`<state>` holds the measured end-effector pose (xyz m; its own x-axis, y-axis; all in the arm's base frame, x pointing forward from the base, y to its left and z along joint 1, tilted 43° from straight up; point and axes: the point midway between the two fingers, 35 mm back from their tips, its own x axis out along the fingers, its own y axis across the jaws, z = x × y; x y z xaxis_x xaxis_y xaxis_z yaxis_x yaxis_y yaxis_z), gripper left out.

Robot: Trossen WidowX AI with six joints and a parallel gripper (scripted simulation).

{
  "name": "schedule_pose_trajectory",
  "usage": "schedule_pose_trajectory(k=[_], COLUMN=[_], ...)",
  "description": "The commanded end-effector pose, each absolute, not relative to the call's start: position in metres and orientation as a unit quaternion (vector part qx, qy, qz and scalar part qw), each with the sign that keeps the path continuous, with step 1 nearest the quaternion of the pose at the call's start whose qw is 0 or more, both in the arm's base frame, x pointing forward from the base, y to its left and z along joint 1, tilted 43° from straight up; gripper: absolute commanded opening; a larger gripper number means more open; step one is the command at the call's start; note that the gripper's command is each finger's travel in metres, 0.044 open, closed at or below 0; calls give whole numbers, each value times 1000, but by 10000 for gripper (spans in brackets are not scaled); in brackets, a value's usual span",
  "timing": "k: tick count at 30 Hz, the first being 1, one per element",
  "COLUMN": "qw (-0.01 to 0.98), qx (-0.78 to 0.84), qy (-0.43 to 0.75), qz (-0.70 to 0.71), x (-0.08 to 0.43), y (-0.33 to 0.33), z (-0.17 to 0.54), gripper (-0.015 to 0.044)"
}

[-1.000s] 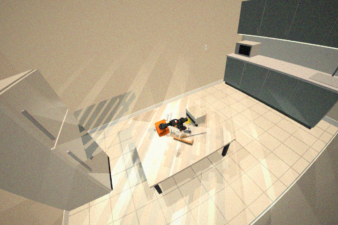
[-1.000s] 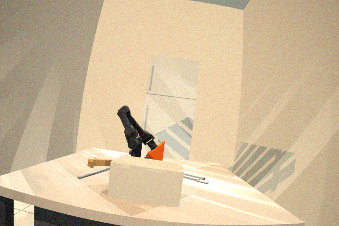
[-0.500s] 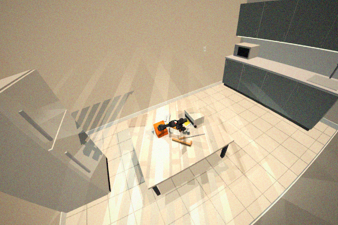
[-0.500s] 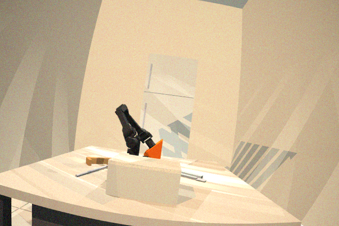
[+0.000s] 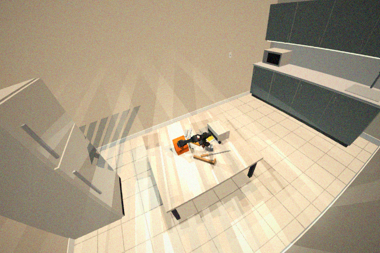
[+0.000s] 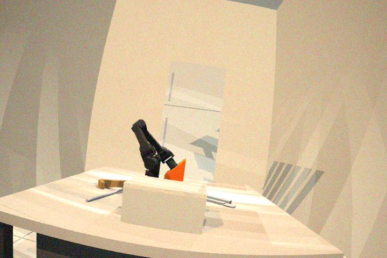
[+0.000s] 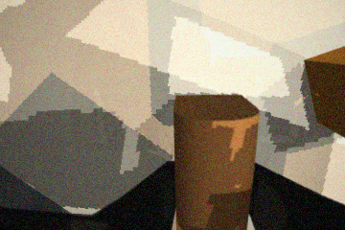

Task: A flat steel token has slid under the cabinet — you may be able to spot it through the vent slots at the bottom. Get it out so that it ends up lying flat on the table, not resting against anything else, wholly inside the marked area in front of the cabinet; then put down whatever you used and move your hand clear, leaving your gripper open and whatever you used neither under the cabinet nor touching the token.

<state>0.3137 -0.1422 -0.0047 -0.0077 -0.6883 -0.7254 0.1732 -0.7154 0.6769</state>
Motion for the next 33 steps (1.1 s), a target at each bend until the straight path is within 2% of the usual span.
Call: schedule_pose_trajectory(k=[1,33], qw=[316,315], qx=[630,631], qy=[-207,-207], qz=[-678,-678], x=[319,352], y=[-142,-137], z=[-5,-9], gripper=[0,0])
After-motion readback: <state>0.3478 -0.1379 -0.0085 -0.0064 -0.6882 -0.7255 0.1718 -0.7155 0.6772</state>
